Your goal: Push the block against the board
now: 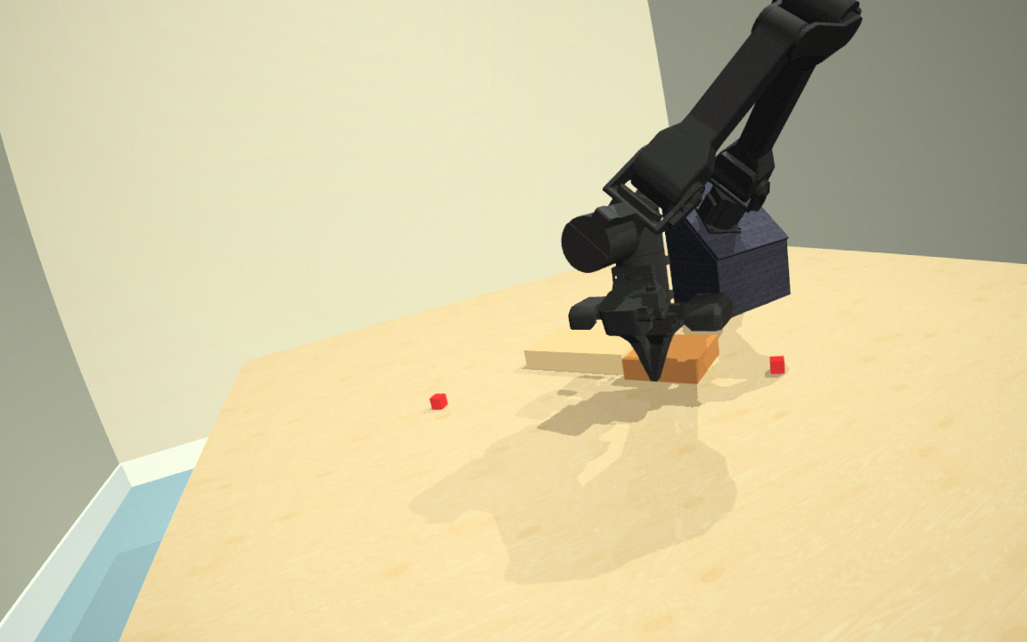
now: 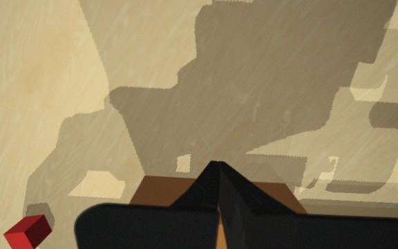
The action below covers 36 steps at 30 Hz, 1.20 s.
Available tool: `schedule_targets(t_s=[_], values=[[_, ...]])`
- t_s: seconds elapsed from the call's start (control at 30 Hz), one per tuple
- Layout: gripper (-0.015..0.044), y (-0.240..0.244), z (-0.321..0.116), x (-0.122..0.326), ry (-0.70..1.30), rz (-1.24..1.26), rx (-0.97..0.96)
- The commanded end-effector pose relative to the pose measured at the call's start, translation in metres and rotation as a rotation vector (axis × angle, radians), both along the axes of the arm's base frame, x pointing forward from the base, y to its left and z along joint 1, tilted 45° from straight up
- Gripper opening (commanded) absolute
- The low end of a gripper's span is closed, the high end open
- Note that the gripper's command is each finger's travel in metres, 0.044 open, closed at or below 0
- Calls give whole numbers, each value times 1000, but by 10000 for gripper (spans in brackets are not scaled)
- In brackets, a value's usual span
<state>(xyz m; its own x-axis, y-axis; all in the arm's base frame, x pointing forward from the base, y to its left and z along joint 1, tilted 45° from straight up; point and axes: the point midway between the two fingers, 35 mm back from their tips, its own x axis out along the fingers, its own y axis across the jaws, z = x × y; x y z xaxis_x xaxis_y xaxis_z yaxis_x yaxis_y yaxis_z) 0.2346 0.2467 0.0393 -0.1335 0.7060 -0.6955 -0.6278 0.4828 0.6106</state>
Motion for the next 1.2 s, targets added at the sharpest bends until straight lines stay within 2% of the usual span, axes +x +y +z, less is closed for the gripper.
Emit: schedule_targets(t_s=[0.0,0.37,1.17], values=[[0,-5,-7,-9,11,5,-10],[0,-12,-12,-20,12,5,-10],[0,7,3,9,10,5,-9]])
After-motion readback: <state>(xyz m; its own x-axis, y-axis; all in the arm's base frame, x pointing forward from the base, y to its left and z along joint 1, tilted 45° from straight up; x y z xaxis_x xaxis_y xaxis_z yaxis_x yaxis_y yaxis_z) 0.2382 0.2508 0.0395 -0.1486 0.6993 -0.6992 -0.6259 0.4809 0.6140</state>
